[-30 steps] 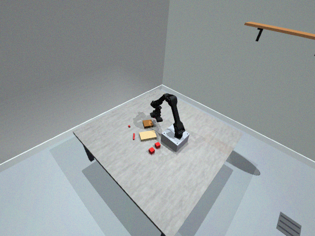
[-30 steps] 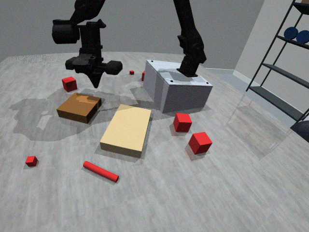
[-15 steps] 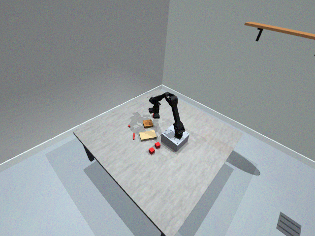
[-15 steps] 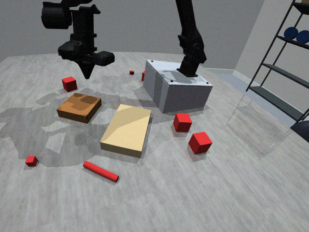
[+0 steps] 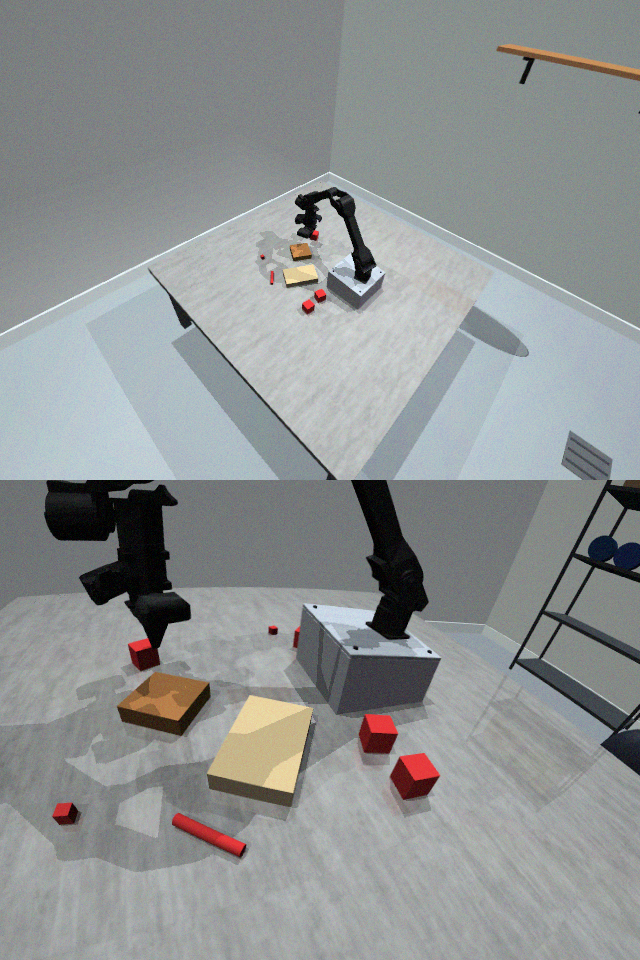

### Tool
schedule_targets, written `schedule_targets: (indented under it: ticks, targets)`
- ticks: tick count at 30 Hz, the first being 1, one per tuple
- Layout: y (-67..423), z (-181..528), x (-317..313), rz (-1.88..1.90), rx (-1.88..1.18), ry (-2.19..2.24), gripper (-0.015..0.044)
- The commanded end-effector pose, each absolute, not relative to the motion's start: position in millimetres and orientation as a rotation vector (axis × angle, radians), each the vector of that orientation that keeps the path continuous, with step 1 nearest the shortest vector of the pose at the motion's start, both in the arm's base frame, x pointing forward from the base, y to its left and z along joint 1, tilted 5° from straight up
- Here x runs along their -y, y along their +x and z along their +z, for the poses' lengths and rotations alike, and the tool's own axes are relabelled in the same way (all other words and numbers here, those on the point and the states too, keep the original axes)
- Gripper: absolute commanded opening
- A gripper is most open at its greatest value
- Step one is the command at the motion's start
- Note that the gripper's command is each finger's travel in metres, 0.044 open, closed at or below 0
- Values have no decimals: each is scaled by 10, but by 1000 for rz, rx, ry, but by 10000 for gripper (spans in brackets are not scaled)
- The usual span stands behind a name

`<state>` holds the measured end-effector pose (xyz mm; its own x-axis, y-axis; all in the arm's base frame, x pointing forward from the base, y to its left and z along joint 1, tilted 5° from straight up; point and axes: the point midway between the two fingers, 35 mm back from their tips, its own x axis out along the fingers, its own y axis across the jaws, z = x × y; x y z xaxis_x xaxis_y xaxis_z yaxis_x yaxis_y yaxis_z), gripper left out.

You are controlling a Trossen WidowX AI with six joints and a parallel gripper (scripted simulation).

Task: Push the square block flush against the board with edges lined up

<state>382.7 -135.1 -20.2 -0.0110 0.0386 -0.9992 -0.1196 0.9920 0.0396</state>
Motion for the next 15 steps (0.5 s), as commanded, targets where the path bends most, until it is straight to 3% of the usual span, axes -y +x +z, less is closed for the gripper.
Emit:
schedule_targets:
  ticks: [1,15]
  targets:
    - [3933,-245,1312,23,-1591,46,0]
    - [4285,-254,1201,-357,-1564,420,0]
